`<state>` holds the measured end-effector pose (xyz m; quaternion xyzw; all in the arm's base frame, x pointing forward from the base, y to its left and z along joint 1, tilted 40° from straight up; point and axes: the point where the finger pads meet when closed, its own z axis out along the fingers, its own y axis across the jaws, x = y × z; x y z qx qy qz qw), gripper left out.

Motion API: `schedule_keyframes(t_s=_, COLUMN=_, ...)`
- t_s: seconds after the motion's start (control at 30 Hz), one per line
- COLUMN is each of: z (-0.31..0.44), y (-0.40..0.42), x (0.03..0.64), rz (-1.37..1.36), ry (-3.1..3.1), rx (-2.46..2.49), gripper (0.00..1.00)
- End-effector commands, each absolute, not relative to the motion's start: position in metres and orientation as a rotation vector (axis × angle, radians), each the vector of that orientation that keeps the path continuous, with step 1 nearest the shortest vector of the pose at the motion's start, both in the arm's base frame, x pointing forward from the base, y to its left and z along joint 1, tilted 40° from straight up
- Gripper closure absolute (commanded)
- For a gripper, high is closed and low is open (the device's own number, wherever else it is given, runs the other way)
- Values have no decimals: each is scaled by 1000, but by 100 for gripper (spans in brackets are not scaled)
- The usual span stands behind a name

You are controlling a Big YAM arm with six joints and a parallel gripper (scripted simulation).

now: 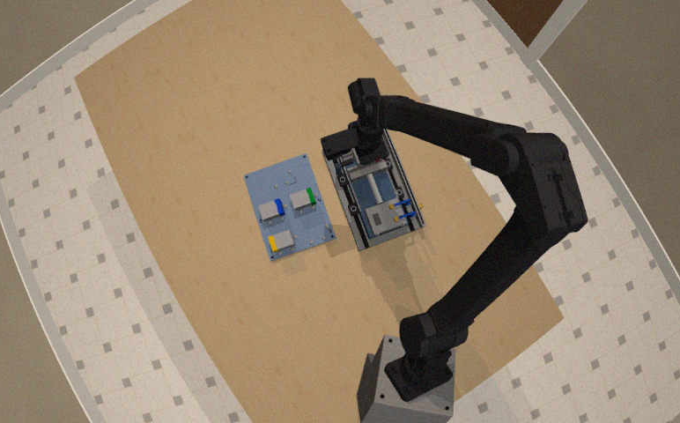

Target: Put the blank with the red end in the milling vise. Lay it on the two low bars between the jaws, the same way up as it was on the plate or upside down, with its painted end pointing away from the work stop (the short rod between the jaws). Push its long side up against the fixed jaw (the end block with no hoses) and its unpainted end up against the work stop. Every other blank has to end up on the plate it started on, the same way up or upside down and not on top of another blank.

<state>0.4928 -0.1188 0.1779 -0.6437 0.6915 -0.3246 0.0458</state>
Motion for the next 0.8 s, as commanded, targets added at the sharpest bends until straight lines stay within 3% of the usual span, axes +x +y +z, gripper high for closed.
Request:
schedule_keyframes(t_s=0.0, z=226, y=-124, x=499, rz=-1060, ry=2083, rx=-1881, gripper=100)
schedule_keyframes(t_s=0.77, z=232, y=-124, x=500, rz=-1060, ry=2083, rx=-1881, gripper=100)
